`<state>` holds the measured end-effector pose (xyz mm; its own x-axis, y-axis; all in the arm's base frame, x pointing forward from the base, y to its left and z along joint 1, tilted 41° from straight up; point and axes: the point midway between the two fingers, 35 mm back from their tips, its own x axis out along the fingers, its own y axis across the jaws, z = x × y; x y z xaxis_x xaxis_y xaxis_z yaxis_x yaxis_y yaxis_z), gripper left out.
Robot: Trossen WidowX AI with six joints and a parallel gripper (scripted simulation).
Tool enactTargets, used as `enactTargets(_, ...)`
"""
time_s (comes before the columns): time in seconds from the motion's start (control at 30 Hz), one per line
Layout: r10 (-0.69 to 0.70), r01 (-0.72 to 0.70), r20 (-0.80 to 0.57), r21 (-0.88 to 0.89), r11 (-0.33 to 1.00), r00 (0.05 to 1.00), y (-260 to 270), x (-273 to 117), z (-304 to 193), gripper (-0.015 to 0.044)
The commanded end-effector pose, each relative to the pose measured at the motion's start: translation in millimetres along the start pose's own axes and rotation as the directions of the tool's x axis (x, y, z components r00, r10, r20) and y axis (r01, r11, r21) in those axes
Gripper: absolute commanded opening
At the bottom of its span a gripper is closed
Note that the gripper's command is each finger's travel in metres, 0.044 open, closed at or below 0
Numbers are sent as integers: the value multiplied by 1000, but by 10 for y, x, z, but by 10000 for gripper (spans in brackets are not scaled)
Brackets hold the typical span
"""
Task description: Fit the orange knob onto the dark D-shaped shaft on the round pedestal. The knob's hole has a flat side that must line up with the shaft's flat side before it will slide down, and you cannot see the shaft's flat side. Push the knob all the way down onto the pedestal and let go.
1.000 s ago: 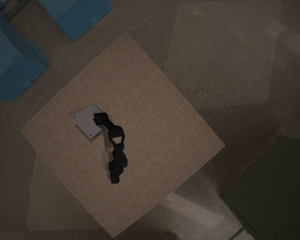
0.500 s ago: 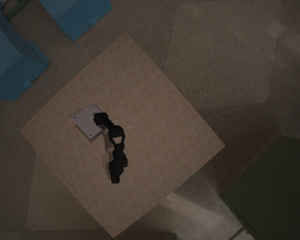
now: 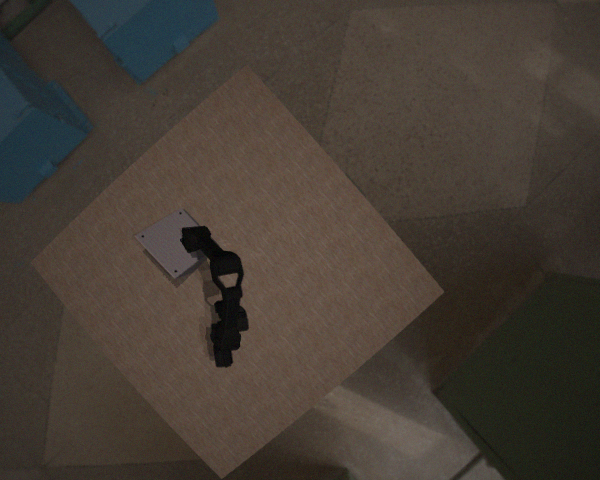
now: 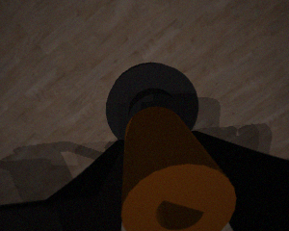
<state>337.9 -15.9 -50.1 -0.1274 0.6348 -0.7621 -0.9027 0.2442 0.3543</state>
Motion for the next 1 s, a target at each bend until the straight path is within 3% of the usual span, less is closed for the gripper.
enactTargets(0.0,-8,8,-2,-30,1000,1000,12,-20,-13,0)
enactTargets(0.97,-8,8,-2,-30,1000,1000,-75,-42,30,0)
